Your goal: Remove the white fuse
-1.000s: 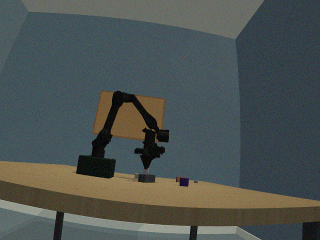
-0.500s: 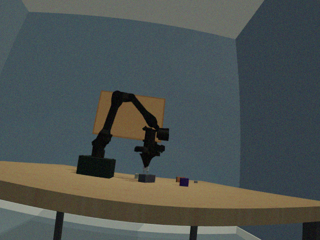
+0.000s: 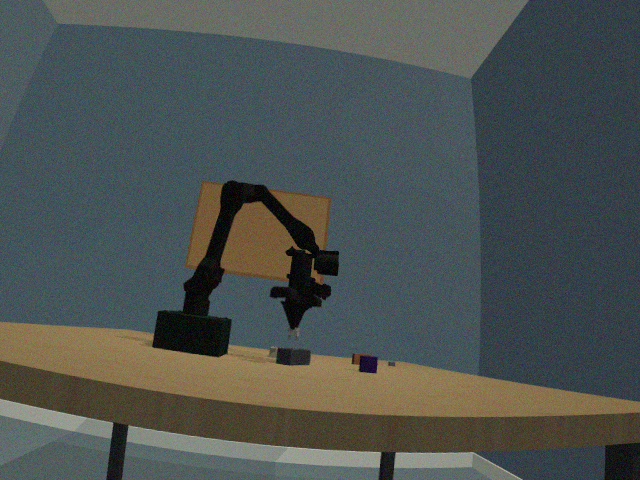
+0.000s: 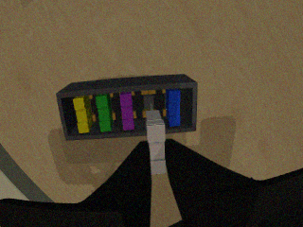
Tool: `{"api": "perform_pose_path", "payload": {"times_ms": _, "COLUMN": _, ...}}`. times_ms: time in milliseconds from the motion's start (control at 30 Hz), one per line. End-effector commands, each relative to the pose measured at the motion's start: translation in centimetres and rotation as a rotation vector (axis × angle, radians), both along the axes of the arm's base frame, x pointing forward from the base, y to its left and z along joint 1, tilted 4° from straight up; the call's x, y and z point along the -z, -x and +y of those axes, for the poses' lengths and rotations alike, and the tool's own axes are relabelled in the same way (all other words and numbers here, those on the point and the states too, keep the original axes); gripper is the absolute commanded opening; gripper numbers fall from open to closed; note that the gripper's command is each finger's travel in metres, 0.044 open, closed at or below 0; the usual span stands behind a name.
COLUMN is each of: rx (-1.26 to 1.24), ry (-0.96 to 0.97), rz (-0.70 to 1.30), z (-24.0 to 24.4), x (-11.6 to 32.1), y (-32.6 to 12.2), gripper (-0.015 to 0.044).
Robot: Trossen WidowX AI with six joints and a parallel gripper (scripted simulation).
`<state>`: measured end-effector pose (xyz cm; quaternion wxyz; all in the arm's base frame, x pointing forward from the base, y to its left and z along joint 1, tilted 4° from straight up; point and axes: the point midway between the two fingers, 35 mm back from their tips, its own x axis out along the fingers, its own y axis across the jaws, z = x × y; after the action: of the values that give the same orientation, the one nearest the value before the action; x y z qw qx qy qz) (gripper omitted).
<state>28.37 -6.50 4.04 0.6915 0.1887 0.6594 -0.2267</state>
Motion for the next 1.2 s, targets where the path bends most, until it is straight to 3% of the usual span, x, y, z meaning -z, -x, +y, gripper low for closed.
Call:
{"api": "perform_pose_path", "payload": {"times_ms": 0, "rx": 0.0, "ry": 0.002, "rz": -0.006, "z": 1.0, "x": -0.2, "y": -0.6, "gripper": 0.0}}
{"api": "perform_pose_path", "payload": {"times_ms": 600, "rx": -0.001, "ry": -0.01, "rz": -0.007, "z": 10.6, "x": 0.2, "y": -3.2, "gripper": 0.0}}
{"api": "perform_pose_path", "payload": {"times_ms": 1167, "rx": -0.001, "ry": -0.016, "rz": -0.006, "z": 20.7, "x": 0.8, "y": -2.6, "gripper": 0.0}}
